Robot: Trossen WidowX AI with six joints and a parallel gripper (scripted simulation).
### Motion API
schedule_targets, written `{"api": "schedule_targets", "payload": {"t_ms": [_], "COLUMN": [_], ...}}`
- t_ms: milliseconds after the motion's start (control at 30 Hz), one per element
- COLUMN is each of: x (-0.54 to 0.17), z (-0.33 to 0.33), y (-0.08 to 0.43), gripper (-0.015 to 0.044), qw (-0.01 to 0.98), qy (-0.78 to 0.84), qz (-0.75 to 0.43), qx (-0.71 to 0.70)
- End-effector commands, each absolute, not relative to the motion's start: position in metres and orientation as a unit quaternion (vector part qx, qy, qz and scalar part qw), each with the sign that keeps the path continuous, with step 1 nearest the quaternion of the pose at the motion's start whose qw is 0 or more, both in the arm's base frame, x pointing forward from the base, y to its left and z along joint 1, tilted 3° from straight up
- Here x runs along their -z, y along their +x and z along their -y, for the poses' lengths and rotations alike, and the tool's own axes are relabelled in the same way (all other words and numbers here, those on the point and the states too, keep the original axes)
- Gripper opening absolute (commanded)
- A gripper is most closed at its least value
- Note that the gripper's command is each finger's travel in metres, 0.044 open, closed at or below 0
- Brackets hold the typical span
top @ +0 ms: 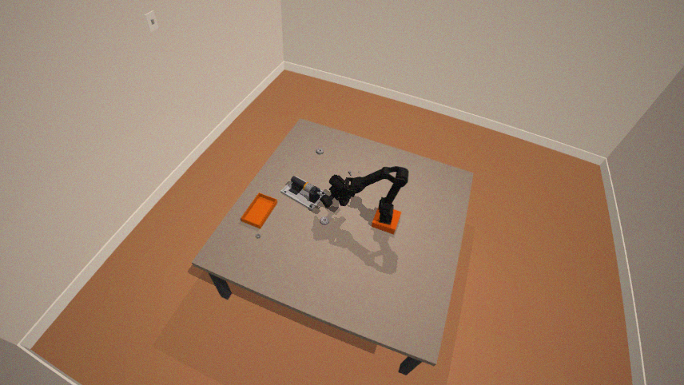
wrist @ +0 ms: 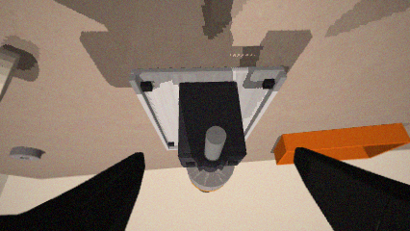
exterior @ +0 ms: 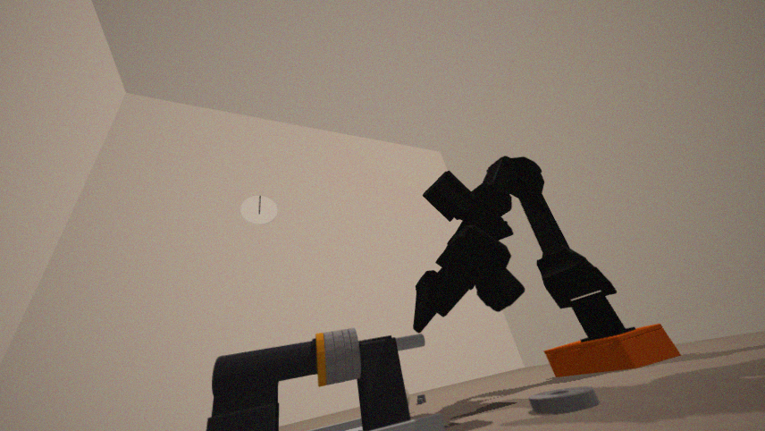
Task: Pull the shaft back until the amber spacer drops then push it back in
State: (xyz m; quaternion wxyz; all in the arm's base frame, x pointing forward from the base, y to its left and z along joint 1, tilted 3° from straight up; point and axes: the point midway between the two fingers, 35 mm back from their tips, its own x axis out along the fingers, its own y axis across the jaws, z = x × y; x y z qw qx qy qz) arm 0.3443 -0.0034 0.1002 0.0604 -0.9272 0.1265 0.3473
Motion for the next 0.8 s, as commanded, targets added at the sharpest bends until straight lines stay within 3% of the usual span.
{"api": "schedule_targets", "payload": {"t_ms": [0, 767], "x": [-0.101, -0.0989], "z": [0.0038, 0.0045], "y": [0.3445, 0.3475], "gripper": [0.044, 0.044], "qw": [0.058, 0.058], "qy": [-0.928, -0.928], "qz": [-0.127, -0.127], "qx": [-0.346, -0.346]}}
